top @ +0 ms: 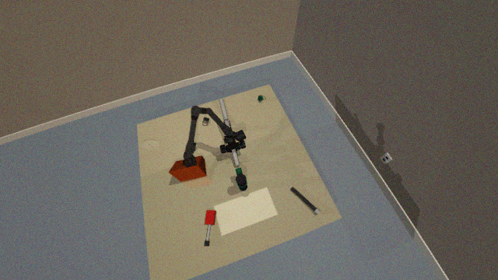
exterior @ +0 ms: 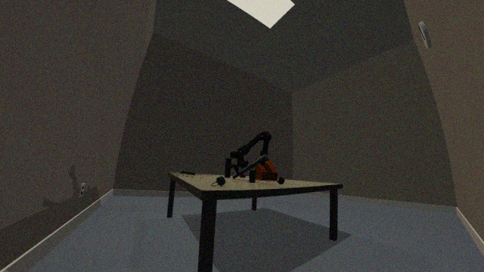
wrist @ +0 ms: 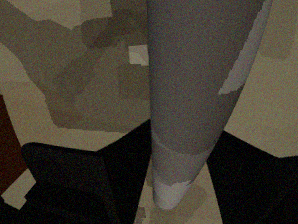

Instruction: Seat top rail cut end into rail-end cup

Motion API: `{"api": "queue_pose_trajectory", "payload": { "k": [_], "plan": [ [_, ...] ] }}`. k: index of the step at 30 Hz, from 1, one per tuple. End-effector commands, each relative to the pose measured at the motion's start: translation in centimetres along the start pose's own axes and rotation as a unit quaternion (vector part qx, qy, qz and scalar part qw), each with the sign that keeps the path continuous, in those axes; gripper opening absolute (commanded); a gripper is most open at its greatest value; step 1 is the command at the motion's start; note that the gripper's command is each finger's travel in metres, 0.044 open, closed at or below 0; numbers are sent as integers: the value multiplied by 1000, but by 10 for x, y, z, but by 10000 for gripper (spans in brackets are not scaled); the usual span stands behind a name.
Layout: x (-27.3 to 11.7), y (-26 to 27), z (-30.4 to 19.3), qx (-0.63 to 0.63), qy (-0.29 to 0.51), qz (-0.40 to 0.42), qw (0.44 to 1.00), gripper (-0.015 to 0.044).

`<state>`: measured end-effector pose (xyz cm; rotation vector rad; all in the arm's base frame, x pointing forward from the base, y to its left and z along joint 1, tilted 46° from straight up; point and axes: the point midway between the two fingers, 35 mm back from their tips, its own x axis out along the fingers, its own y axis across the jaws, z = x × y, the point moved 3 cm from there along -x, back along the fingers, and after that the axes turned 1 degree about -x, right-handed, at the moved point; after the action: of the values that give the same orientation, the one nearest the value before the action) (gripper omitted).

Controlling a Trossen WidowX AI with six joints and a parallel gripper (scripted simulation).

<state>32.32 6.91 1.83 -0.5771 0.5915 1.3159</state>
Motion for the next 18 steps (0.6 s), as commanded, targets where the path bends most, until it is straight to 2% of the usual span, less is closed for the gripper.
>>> {"api": "queue_pose_trajectory", "payload": {
  "k": [1,12,18],
  "plan": [
    [-8,-2,-2,-2,13,-5,1000,0],
    [-67,-1,-26,0,146,-1,989,0],
    [-71,0,-27,0,155,1,988,0]
  ]
}}
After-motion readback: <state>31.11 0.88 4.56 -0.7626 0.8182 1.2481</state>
